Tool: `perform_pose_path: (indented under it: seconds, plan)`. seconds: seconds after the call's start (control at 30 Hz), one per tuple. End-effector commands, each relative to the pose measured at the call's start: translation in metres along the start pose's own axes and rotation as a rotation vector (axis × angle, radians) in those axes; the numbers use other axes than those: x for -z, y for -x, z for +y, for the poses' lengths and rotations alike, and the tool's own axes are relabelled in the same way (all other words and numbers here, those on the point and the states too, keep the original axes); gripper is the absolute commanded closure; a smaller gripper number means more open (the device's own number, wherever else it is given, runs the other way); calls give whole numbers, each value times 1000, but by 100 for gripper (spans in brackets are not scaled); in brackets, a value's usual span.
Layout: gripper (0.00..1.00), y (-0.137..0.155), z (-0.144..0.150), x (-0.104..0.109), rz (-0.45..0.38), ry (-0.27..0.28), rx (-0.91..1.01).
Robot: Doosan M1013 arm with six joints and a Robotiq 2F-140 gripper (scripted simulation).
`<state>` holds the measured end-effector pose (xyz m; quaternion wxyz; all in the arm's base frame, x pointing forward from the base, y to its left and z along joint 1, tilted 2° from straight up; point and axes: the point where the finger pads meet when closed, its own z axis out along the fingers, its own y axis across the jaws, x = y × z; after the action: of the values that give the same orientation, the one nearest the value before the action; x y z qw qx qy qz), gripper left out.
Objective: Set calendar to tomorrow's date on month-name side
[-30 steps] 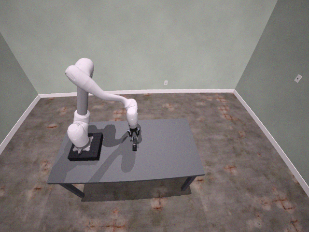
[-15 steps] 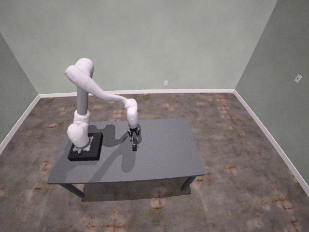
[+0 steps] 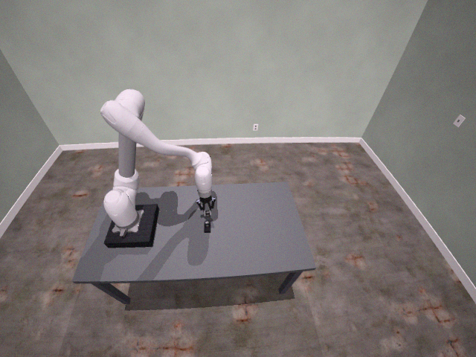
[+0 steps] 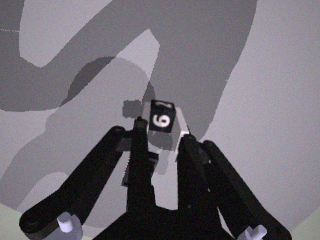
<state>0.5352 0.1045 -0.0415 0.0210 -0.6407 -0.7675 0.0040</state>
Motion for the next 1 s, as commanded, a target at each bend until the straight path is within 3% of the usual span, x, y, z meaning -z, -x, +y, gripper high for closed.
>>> perform_pose_path:
  seconds: [0.0, 0.97]
  plan:
    - [83, 0, 0, 0, 0, 0, 0]
    - [83, 0, 0, 6, 0, 0, 0]
